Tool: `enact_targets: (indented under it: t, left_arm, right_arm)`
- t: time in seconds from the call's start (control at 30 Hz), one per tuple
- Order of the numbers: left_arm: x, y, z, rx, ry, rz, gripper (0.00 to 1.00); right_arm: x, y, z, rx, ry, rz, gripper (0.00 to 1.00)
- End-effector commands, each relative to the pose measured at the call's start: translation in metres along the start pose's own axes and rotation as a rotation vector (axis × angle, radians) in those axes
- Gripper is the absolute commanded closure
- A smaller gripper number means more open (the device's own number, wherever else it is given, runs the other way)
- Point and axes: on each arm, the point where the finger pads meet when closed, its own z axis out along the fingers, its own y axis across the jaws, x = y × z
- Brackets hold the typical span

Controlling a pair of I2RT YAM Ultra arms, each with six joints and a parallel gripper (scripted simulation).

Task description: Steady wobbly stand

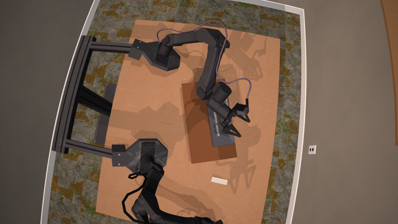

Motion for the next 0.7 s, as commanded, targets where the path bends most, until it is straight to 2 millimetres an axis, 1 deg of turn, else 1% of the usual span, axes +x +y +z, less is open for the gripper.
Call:
enact_targets:
  t: [0.0, 0.53, 0.57, 0.6, 0.67]
  left_arm:
    - [-0.007, -0.002, -0.001, 0.004, -0.014, -0.006, 0.00]
    - [-0.007, -0.002, -0.001, 0.004, -0.014, -0.006, 0.00]
    - [-0.025, -0.014, -0.004, 0.032, -0.052, -0.017, 0.00]
    - [-0.025, -0.014, -0.004, 0.032, -0.052, -0.017, 0.57]
    - [-0.025, -0.014, -0.004, 0.032, -0.052, -0.017, 0.57]
  right_arm:
    - [0.000, 0.005, -0.002, -0.014, 0.002, 0.006, 0.00]
    - [0.000, 0.005, -0.002, -0.014, 0.002, 0.006, 0.00]
    - [-0.002, 0.017, -0.009, -0.043, 0.002, 0.014, 0.00]
    - [-0.002, 0.017, -0.009, -0.043, 0.002, 0.014, 0.00]
    - [-0.002, 0.017, -0.009, -0.043, 0.002, 0.014, 0.00]
